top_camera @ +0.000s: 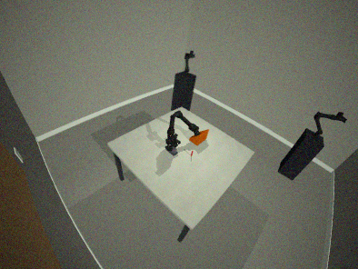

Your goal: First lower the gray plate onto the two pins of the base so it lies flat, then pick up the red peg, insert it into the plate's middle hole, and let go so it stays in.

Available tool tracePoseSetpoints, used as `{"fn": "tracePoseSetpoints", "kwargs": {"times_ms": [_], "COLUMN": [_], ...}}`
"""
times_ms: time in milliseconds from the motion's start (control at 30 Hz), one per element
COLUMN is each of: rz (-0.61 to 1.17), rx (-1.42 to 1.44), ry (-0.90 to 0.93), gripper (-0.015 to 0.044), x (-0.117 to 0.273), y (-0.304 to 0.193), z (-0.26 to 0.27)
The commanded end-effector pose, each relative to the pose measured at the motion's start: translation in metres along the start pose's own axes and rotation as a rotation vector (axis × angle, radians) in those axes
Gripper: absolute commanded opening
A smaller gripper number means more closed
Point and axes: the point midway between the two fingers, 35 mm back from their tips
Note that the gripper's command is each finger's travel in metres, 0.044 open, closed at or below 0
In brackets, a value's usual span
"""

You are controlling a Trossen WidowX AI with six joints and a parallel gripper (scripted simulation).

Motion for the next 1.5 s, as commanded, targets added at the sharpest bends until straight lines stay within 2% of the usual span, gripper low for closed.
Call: {"fn": "tracePoseSetpoints", "kwargs": {"times_ms": [0,167,733,933,1200,1467], "rz": [0.0,0.0,0.0,0.001,0.003,0.003], "rx": [-0.001,-0.001,-0.001,0.0,0.006,0.011], "ry": [0.001,0.001,0.001,0.002,-0.004,-0.004], "gripper": [0.0,0.0,0.044,0.044,0.044,0.044], "x": [0.001,0.001,0.001,0.003,0.115,0.117], "y": [0.0,0.0,0.0,0.0,-0.001,-0.005], "z": [0.0,0.0,0.0,0.001,0.002,0.008]}}
Point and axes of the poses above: the point midway between the two fingers, 35 mm back from their tips, its own x axis back along the fingers, its own z axis across the jaws, y = z × x, and after that the axes turned 14 degrees about x, right-handed
